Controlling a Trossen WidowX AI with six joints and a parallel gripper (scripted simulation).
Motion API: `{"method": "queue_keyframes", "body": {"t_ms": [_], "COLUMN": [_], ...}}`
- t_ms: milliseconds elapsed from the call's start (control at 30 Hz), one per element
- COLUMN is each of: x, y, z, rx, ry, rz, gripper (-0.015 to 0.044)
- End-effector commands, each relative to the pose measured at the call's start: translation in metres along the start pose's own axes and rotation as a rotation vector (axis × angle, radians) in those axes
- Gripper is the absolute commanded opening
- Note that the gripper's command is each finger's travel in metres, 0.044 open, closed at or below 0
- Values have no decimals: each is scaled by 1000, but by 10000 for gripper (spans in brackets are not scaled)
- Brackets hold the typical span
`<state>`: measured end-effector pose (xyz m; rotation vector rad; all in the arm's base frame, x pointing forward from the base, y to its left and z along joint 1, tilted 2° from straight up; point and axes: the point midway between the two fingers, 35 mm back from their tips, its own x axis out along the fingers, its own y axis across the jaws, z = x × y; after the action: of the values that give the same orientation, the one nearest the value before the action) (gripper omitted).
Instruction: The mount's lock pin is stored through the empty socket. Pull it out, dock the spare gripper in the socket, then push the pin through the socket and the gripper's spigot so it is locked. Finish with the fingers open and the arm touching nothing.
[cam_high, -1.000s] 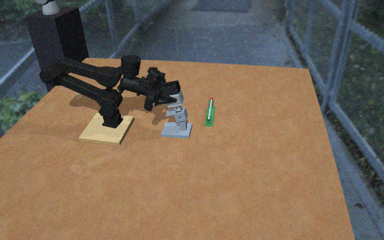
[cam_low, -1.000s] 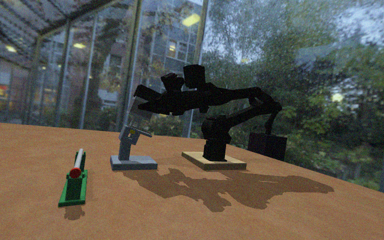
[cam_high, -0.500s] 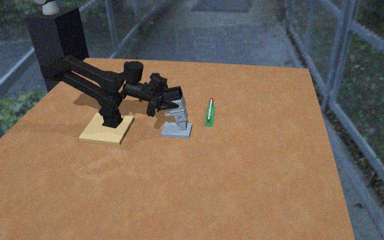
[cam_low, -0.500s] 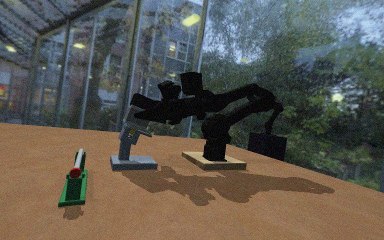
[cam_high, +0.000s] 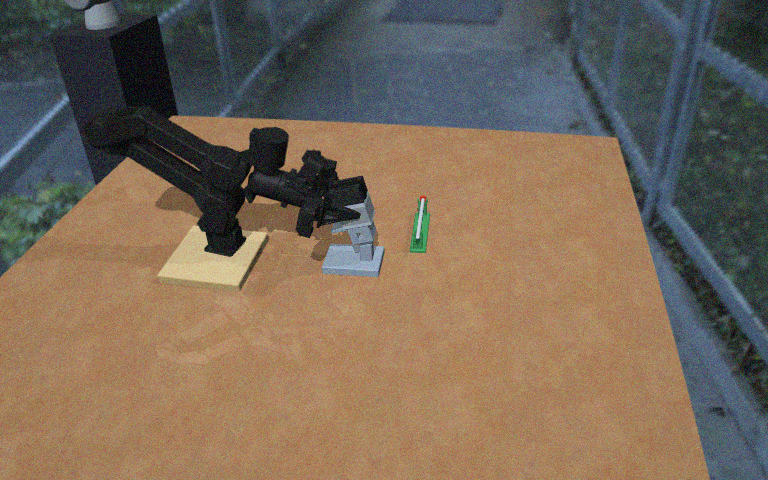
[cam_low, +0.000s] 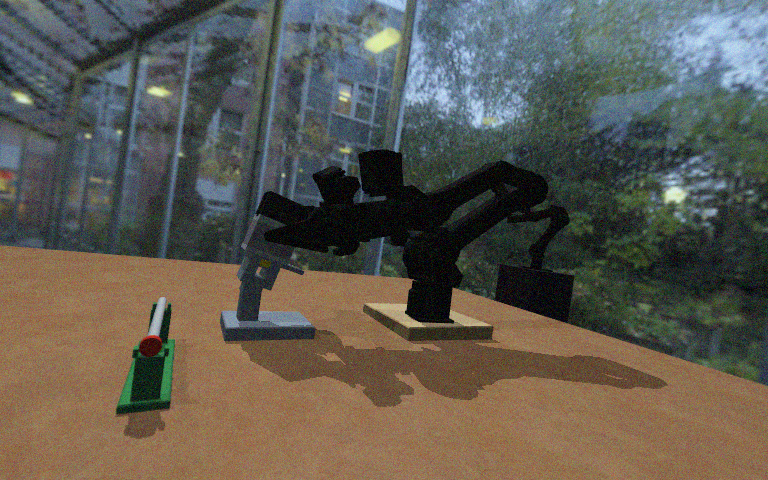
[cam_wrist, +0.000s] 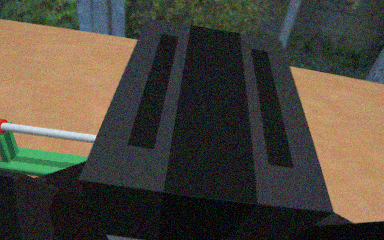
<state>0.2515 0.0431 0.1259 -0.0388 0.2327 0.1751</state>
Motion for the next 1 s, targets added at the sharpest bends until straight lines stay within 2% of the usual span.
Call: {"method": "queue_keyframes", "body": {"t_ms": [0, 67, 633, 967], "x": [0, 0, 0, -6], "y": [0, 0, 0, 0], "z": [0, 0, 0, 9], "rx": [0, 0, 0, 0], "ry": [1, 1, 1, 1], "rz": [0, 0, 0, 0], "gripper": [0, 0, 440, 440]}}
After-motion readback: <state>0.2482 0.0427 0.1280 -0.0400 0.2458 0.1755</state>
